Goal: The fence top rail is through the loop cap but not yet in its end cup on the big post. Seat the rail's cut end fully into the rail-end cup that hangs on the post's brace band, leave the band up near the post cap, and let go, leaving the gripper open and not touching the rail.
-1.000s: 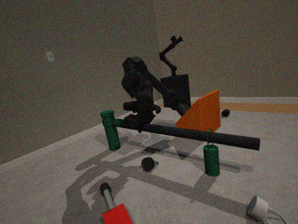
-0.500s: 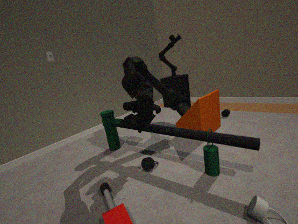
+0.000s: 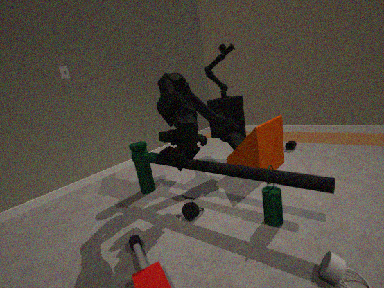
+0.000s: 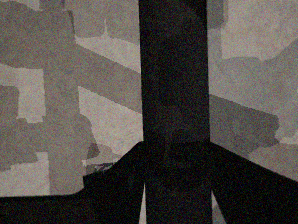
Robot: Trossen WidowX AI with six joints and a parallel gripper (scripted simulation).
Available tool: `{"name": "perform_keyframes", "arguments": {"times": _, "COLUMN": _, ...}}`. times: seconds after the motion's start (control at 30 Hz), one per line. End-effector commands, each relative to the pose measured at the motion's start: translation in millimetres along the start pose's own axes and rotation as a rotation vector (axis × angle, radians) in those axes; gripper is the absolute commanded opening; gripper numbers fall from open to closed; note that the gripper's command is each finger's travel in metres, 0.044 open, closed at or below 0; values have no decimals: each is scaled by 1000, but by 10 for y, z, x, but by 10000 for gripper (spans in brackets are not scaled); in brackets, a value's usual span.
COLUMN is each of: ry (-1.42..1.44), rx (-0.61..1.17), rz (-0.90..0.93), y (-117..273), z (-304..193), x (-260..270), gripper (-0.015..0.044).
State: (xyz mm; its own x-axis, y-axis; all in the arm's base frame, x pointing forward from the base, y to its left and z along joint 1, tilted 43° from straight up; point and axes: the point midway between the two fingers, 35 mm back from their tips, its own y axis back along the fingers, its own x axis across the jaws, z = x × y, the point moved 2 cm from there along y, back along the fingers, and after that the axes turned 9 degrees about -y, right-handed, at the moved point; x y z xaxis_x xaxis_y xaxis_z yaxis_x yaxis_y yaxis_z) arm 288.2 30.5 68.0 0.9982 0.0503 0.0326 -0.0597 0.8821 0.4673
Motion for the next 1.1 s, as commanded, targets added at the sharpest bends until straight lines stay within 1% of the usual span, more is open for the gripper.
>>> {"name": "perform_keyframes", "arguments": {"times": 0.0, "ry": 3, "rx": -9, "rz": 6, "y": 14, "z": 25, "x": 18, "gripper": 0}}
{"name": "perform_keyframes", "arguments": {"times": 1.07, "ry": 3, "rx": -7, "rz": 3, "y": 17, "z": 42, "x": 25, "gripper": 0}}
